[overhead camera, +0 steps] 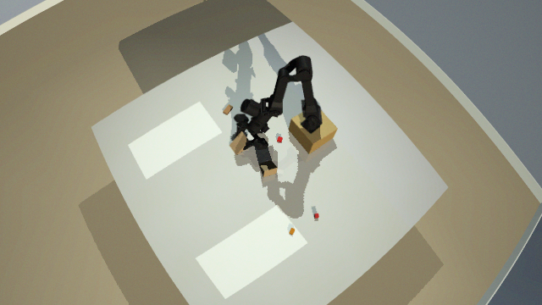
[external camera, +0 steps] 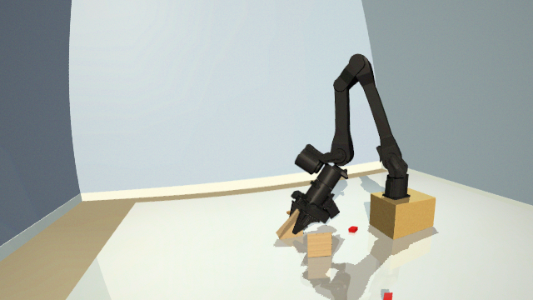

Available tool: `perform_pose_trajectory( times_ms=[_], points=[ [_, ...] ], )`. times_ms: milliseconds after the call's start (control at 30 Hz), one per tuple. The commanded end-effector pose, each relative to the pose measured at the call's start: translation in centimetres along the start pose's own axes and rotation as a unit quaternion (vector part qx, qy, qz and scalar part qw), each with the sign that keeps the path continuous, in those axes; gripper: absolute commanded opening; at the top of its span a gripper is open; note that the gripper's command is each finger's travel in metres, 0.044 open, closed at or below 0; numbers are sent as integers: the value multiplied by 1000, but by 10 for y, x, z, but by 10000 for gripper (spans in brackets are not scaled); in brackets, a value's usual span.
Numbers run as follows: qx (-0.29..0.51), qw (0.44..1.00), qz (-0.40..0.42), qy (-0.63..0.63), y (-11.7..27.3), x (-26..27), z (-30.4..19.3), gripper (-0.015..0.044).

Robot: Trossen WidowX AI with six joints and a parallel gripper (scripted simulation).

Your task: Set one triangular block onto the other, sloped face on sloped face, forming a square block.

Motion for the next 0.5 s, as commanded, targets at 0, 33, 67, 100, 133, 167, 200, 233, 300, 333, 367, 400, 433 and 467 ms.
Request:
perform_pose_trajectory(
  times_ms=[0,33,67,100,133,167,200,233,300,333,367,400,433,467],
  points=[
    [0,1000,1,-1,0,0,0,118],
    [0,1000,0,0,2,0,-1,91],
    [0,1000,0,0,2,0,-2,65],
    [0,1000,0,0,2,0,-2,39],
    [0,1000,0,0,2,0,-2,12],
    [-3,1000,-1,0,2,0,-3,0],
    [-8,1000,-2,0,2,1,-4,0],
    [-15,1000,-3,0,2,1,-6,0],
    [-36,999,-8,-1,2,2,-13,0],
    [-50,999,-10,-1,2,3,-18,0],
    [-64,998,-13,-1,2,4,-23,0],
    [-79,997,-16,-1,2,5,-28,0],
    [-92,996,-18,-1,2,6,-33,0],
    [-105,994,-21,-1,1,7,-37,0]
  ],
)
Point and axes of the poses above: the point midway between the two fingers, 35 mm back from their tips, its own y axis back along the fingers, its own x axis across the jaws, z = x × y, the point moved 10 cm from there along y, back along the fingers, and after that the axes turned 10 degrees about y, right-handed, at the moved point
